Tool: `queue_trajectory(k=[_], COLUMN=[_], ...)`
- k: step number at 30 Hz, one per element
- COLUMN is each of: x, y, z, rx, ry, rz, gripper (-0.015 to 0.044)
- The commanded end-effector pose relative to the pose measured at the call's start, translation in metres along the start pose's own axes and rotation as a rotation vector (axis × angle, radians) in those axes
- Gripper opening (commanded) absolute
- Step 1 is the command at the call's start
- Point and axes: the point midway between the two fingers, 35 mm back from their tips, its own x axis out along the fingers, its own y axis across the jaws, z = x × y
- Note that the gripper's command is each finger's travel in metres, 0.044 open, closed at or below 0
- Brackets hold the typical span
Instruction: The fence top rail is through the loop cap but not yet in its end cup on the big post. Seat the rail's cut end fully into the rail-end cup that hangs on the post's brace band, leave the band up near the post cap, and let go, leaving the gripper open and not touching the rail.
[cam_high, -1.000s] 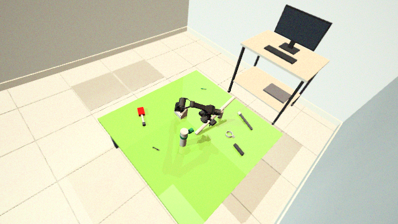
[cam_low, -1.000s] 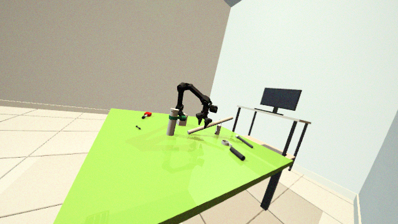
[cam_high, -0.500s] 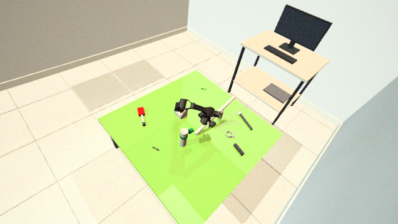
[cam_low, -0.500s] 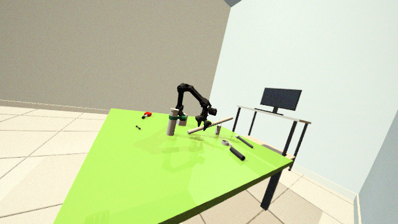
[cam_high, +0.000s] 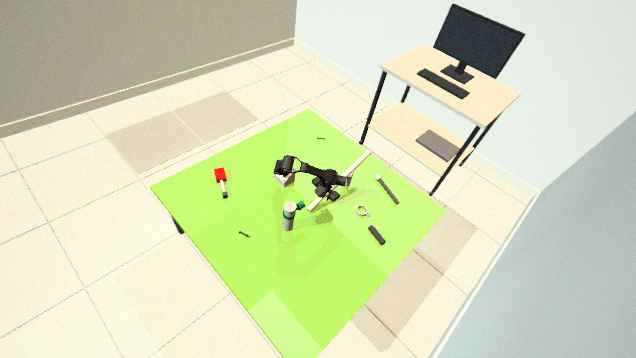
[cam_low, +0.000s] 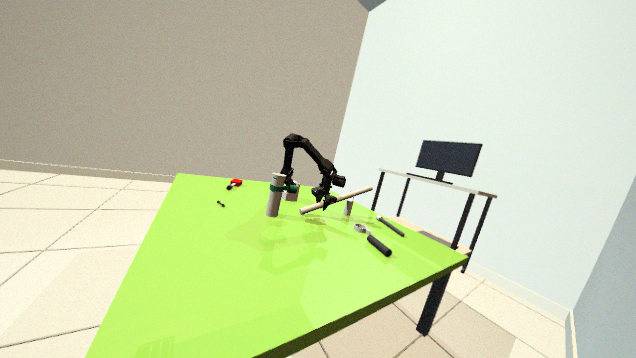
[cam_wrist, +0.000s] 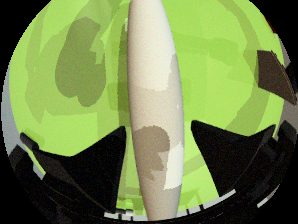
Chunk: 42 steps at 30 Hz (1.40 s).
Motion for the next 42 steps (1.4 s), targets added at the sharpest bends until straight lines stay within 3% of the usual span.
queue_trajectory(k=[1, 11, 16, 42], x=[0.001, 0.001, -0.004, -0.078], y=[0.000, 0.000, 0.000, 0.004], z=[0.001, 0.001, 0.001, 0.036], rx=[-0.006, -0.006, -0.006, -0.014], ry=[-0.005, -0.005, -0.005, -0.328], rz=[0.002, 0.002, 0.002, 0.004], gripper=[0.0204, 0.0118, 0.0000, 0.0000])
